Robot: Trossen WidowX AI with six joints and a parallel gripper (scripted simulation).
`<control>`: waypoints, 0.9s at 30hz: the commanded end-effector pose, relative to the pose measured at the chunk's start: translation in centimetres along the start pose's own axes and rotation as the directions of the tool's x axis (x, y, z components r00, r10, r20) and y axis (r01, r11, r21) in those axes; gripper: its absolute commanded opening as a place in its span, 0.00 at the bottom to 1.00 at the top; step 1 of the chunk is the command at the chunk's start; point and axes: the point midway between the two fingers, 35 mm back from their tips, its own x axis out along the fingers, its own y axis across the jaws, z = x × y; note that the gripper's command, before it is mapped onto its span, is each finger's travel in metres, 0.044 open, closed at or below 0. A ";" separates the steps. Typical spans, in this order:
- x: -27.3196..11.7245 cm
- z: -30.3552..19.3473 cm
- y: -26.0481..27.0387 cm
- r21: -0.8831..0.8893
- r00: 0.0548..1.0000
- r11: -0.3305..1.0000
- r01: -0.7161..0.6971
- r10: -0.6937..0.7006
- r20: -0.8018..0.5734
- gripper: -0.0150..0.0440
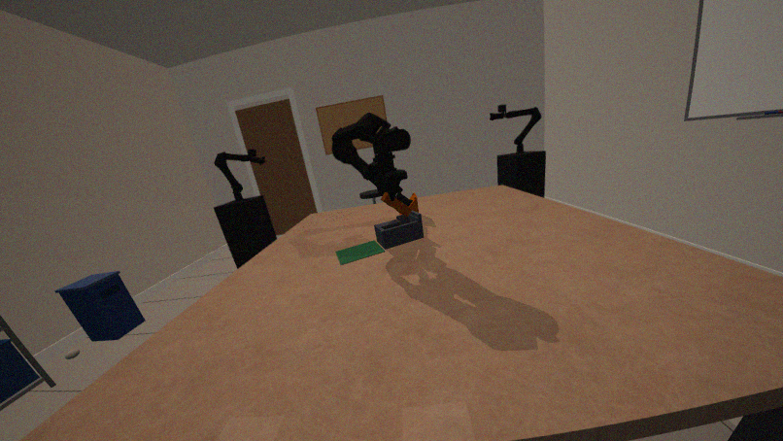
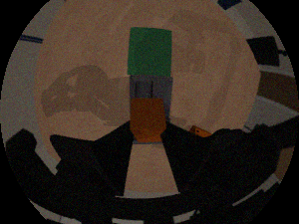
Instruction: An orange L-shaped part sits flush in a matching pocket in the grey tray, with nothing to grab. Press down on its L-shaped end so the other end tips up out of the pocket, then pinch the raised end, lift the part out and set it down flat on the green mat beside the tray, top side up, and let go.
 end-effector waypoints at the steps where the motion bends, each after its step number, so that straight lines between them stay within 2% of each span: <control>1: -0.1 2.1 -0.2 0.003 1.000 1.000 -0.013 0.013 0.004 0.25; 27: -0.1 14.1 -1.8 0.004 0.998 0.998 -0.067 0.067 0.015 0.25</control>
